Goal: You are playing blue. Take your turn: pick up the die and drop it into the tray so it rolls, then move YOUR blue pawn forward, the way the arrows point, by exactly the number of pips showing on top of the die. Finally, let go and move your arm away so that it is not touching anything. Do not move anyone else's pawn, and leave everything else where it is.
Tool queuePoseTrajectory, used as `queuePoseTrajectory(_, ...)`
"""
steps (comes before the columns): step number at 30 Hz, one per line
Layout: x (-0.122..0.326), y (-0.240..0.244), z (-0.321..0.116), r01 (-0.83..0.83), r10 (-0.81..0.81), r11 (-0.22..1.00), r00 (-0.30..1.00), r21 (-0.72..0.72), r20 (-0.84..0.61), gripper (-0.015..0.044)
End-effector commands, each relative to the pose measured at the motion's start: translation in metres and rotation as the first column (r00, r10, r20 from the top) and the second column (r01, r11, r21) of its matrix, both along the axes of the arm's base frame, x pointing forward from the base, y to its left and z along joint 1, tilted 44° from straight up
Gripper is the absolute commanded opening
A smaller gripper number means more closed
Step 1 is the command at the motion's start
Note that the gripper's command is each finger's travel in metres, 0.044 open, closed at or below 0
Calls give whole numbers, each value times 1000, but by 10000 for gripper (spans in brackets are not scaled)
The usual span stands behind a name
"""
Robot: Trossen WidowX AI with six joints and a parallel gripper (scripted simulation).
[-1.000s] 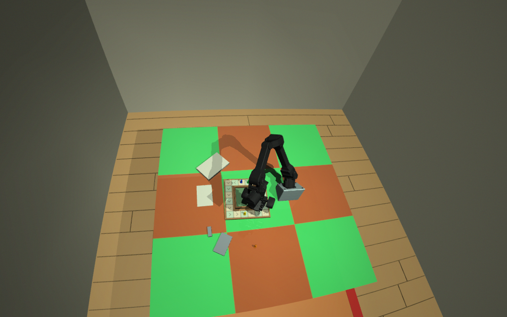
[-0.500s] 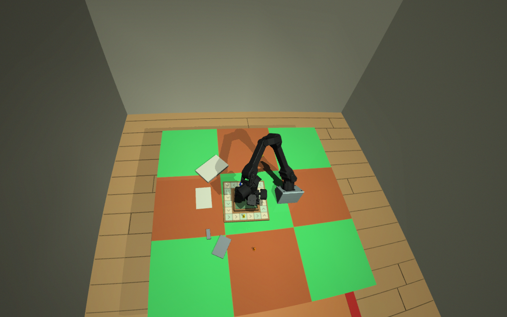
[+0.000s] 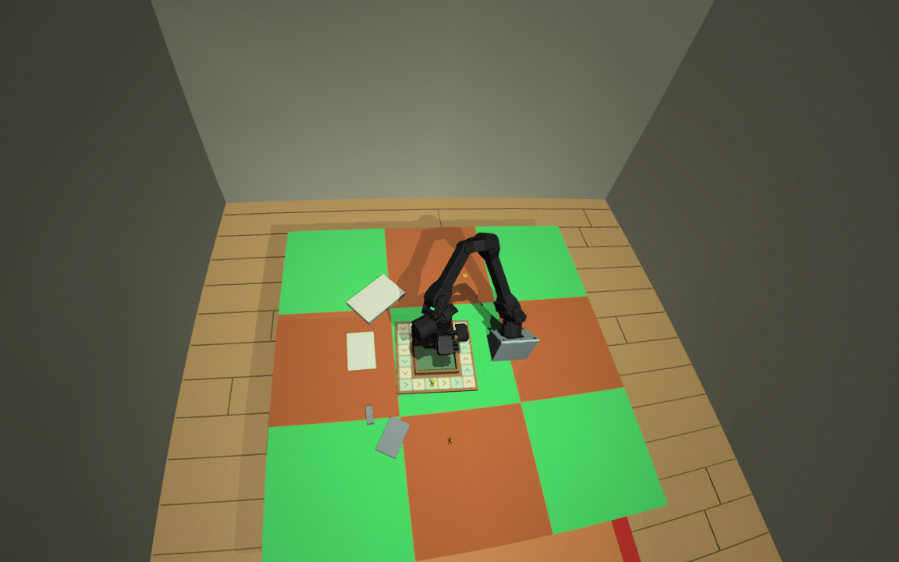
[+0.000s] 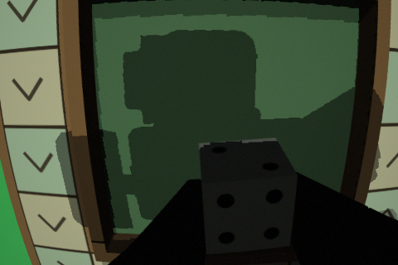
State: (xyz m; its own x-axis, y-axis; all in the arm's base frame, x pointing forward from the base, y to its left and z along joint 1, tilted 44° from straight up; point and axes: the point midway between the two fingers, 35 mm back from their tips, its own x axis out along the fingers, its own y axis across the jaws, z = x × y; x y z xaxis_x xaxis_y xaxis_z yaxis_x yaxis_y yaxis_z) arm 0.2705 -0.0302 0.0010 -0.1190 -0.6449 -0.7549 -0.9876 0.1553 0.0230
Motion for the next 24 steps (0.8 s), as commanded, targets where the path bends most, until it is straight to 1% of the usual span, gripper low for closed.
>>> queuePoseTrajectory(1,-4,-3,-2,26,-24,995,1000,94,-13,0)
queuePoseTrajectory(6,-8,-4,-7,54,-49,966,998,253,-26,0)
queuePoseTrajectory(12,-11,-5,-11,58,-59,898,998,436,-12,0)
queuePoseTrajectory(19,-11,-5,-12,9,-54,785,997,619,54,0)
queuePoseTrajectory(24,-10,-6,-12,-51,-49,707,991,705,121,0)
